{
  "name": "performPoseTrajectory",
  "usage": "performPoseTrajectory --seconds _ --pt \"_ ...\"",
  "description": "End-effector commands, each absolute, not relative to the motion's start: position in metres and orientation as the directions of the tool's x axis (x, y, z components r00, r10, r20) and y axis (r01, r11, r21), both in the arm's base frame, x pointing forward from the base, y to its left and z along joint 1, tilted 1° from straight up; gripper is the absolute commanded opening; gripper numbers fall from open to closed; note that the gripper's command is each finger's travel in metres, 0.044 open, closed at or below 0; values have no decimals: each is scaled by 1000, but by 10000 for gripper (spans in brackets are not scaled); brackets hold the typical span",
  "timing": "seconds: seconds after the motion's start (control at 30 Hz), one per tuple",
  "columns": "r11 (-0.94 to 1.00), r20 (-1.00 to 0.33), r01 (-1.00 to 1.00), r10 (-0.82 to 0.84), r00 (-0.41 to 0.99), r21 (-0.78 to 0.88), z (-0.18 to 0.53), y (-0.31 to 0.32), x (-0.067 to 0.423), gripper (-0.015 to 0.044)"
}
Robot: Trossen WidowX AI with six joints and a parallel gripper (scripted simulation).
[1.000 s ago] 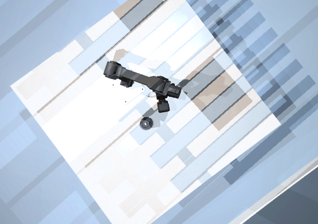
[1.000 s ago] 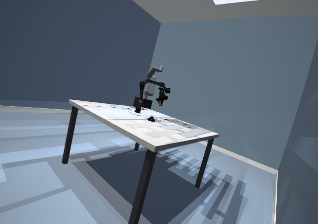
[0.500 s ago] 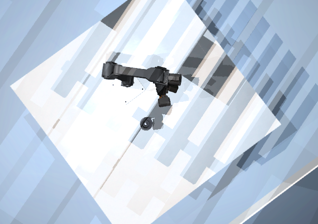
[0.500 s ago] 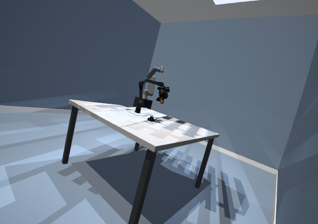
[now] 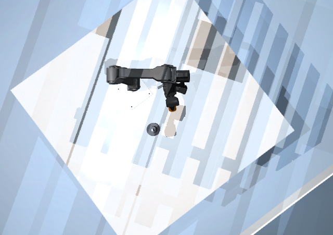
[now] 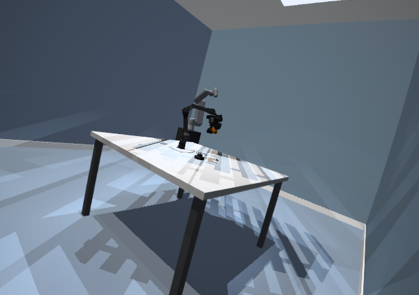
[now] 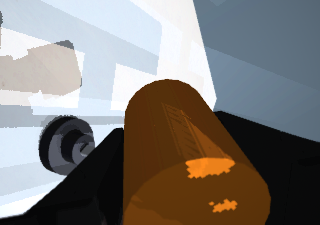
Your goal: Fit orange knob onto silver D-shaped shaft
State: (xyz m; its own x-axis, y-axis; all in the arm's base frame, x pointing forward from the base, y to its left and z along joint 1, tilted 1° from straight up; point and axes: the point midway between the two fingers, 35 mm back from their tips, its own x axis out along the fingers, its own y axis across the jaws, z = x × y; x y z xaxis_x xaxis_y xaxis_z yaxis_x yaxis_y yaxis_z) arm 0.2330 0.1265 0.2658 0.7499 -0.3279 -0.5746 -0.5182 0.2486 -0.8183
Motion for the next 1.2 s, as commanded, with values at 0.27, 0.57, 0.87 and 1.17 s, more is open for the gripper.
performPoseTrajectory --seconds 0.27,0.57,0.87,1.17 --pt "215 -474 -423 -355 805 -880 265 127 232 0" --pt "212 -489 -441 -353 798 -872 263 127 232 0" --pt "212 -489 -441 -353 798 -872 263 127 232 0" --pt "212 -489 -441 -353 798 -872 263 127 232 0"
